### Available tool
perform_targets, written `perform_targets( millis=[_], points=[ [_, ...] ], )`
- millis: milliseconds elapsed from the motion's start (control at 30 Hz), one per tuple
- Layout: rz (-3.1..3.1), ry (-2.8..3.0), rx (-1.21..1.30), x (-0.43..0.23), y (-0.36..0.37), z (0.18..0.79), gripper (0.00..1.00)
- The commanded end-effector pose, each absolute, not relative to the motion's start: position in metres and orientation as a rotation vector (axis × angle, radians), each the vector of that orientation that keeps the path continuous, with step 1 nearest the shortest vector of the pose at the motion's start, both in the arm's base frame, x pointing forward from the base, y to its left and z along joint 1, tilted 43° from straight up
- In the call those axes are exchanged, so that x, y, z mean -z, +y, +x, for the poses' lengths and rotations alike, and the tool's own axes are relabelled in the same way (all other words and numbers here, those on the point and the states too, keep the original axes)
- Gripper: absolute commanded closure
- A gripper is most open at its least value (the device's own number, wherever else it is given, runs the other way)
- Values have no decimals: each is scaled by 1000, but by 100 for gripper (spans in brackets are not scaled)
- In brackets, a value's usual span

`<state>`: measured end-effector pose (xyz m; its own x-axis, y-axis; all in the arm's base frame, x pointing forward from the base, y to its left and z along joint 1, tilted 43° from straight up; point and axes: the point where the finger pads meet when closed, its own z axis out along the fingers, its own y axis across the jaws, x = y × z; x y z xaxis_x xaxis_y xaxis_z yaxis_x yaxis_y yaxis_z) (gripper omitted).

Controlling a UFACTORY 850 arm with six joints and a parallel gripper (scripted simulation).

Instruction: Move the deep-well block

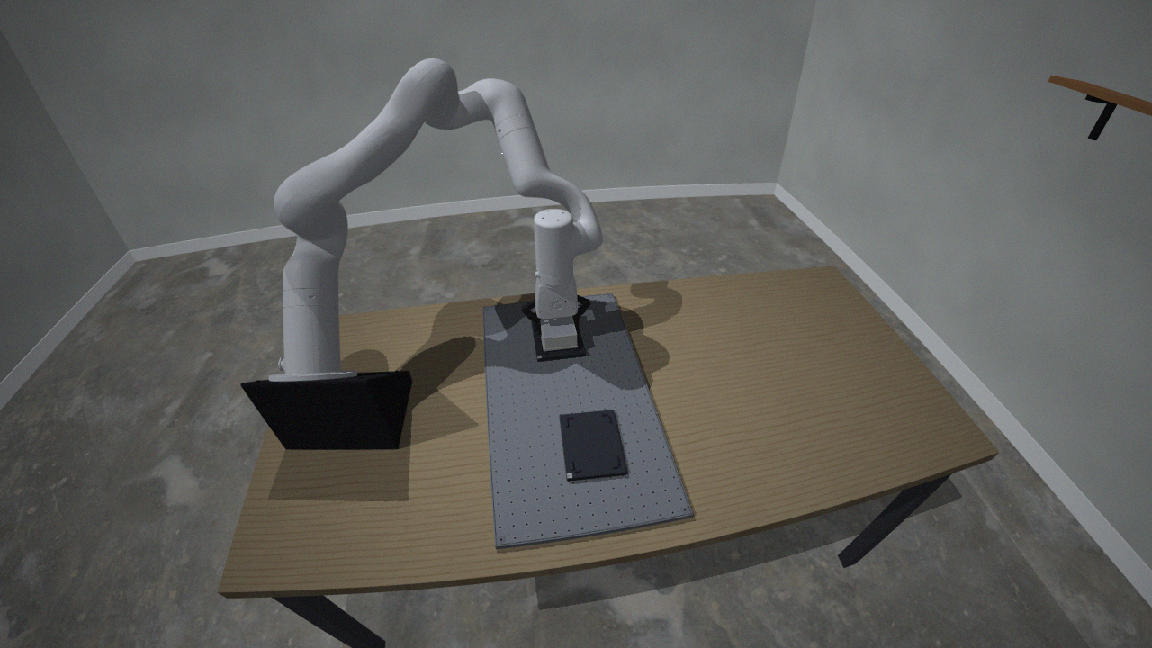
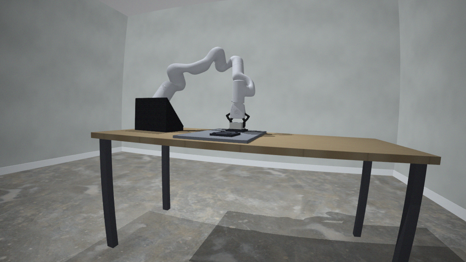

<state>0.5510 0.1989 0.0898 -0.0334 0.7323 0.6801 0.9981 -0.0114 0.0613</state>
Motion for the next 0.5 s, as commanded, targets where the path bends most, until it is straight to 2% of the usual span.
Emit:
perform_targets(
  millis=[0, 467],
  points=[
    [-1792, -1815, 770, -93, 196, 551, 100],
    [-1792, -1815, 770, -99, 191, 551, 100]
  ],
)
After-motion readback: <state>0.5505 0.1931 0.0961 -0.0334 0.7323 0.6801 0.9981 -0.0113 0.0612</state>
